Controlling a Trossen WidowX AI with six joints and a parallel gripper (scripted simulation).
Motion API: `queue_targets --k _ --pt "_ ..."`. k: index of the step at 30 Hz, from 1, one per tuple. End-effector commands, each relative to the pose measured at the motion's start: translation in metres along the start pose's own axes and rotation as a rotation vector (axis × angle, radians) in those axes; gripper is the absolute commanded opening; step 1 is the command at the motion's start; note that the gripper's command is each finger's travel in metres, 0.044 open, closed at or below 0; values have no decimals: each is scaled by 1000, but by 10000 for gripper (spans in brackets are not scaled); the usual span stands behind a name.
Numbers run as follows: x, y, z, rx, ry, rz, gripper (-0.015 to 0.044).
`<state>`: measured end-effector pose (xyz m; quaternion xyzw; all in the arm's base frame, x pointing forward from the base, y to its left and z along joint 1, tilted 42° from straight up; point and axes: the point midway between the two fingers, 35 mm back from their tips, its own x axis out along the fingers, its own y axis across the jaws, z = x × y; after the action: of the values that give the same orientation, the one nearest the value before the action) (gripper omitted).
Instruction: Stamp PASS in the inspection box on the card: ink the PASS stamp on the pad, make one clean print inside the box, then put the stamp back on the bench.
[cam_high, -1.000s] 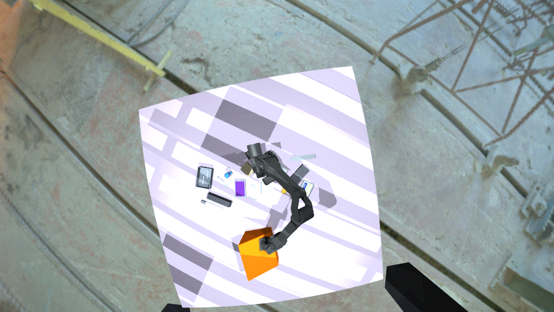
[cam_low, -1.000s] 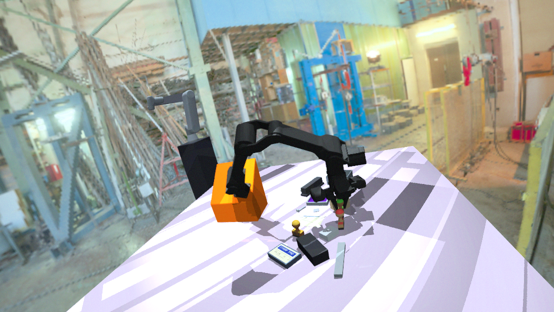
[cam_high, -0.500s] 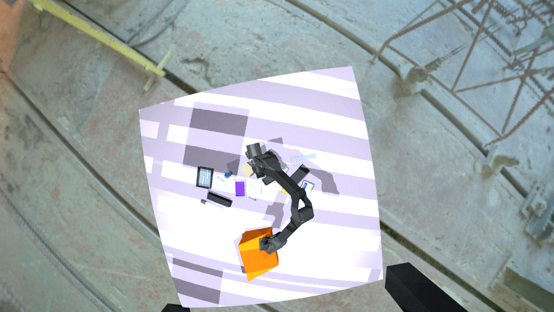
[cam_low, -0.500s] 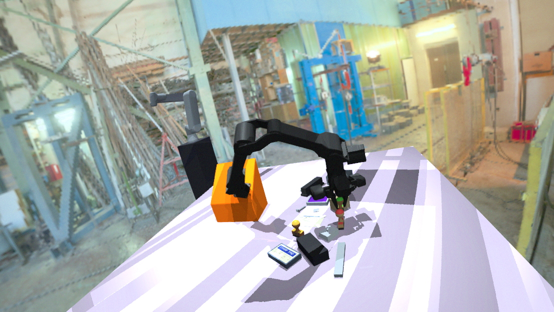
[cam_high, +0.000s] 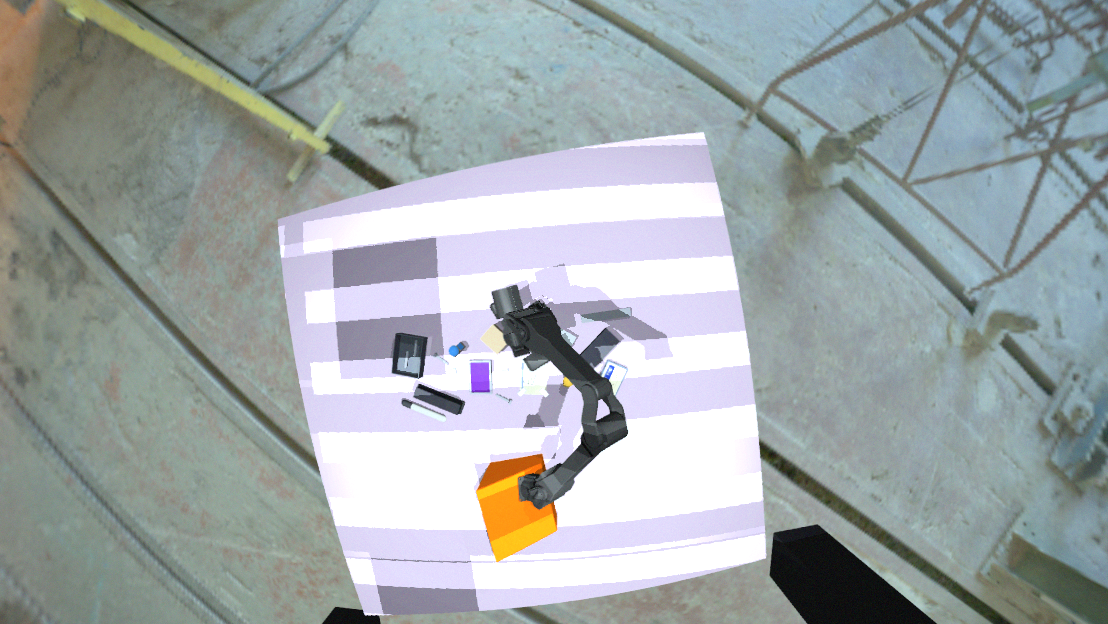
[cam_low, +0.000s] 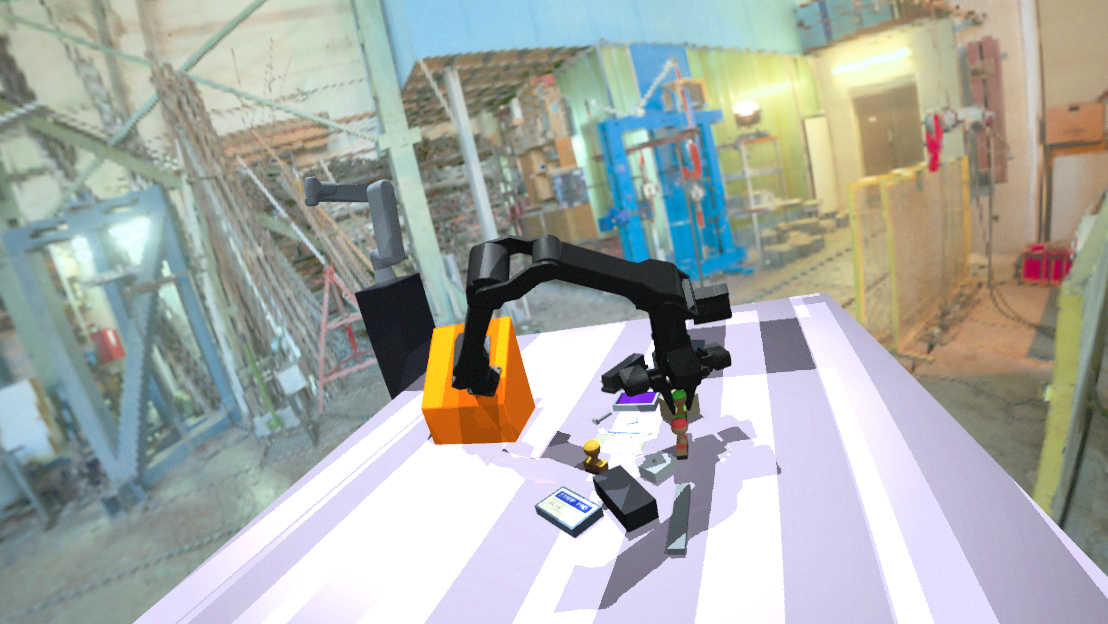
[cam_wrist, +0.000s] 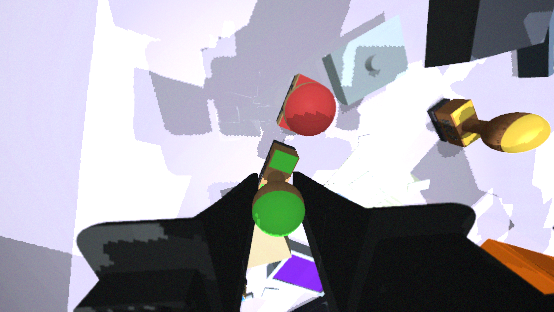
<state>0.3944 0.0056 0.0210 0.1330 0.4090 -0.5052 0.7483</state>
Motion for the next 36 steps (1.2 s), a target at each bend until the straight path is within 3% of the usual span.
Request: queue_targets --k 1,36 --pt "-5 2 1 7 0 8 0" --pt "-22 1 1 7 -1 11 0"
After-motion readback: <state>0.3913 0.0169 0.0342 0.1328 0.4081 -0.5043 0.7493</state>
